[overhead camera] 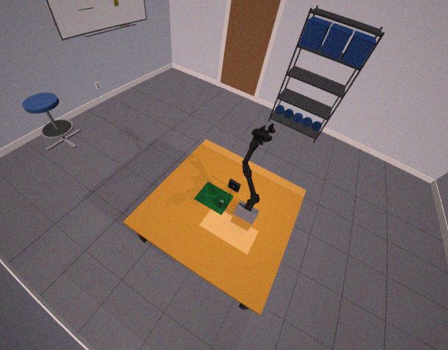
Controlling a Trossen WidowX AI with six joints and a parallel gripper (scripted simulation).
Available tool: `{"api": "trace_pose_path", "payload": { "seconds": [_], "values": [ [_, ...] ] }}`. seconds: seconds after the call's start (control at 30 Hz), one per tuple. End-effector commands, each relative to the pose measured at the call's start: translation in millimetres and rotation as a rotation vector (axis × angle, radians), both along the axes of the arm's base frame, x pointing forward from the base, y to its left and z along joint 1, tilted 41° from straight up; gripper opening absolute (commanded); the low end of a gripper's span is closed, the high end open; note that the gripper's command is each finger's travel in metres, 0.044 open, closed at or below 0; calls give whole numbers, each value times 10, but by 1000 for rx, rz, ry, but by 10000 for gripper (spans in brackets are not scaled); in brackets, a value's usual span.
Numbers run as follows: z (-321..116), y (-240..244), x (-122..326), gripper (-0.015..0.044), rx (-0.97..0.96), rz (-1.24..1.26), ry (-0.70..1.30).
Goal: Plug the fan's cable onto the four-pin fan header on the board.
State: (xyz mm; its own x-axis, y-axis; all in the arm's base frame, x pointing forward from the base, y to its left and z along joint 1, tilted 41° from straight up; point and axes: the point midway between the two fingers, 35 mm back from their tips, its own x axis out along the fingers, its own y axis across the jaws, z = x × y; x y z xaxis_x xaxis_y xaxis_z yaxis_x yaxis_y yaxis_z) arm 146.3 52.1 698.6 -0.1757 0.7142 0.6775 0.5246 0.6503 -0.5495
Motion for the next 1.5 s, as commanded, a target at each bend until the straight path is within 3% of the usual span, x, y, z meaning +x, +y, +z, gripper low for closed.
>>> {"api": "trace_pose_path", "payload": {
  "seconds": [0.0,0.17,0.37,0.57,0.77,1.1,1.47],
  "values": [
    [0,0,0,426,0,0,0],
    [6,0,-96,440,-12,5,3],
    [-48,186,-877,440,-146,35,51],
    [-288,666,-1471,440,-316,34,156],
    [-696,1317,-1759,440,-493,-5,332],
    [-1181,1985,-1617,440,-612,-127,570],
    [-2349,2848,-850,440,-719,-327,1132]
  ]
}}
